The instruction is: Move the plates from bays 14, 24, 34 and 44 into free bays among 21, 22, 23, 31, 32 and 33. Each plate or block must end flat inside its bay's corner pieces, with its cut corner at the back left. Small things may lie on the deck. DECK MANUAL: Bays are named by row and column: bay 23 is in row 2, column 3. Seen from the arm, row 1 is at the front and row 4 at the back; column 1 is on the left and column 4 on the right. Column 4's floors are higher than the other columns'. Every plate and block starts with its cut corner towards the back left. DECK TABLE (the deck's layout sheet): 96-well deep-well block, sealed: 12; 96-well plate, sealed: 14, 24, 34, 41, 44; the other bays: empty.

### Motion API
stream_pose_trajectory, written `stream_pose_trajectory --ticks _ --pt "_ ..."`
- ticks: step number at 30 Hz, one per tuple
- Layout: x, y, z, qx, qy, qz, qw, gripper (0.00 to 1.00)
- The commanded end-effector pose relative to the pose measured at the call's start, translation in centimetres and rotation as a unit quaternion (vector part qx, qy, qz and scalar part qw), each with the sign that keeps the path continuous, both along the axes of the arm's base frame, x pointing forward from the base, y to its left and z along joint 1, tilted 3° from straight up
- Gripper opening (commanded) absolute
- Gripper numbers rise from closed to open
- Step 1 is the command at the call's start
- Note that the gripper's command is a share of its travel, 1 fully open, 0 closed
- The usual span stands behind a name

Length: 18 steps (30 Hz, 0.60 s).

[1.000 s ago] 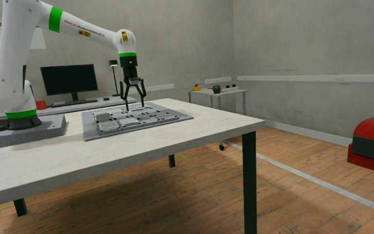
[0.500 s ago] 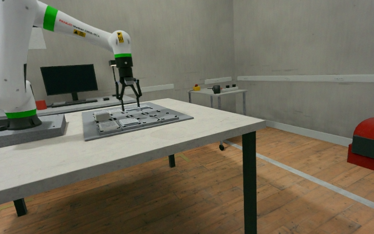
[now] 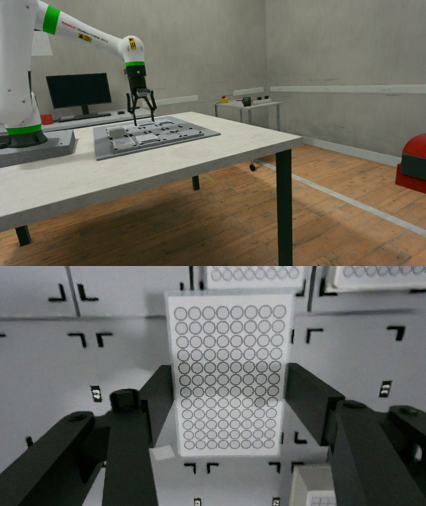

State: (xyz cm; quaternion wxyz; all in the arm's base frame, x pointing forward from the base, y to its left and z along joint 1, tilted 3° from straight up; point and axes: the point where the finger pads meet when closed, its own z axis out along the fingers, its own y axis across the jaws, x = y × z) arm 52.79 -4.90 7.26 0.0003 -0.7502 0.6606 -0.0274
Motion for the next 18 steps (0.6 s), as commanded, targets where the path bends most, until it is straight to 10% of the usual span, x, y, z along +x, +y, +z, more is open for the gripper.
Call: stream_pose_trajectory --ticks 1,18 --pt "-0.4 0.5 0.0 0.0 -0.001 0.0 1.0 0.1" --pt "-2.9 3.4 -0.2 0.0 -0.001 0.0 1.0 0.1"
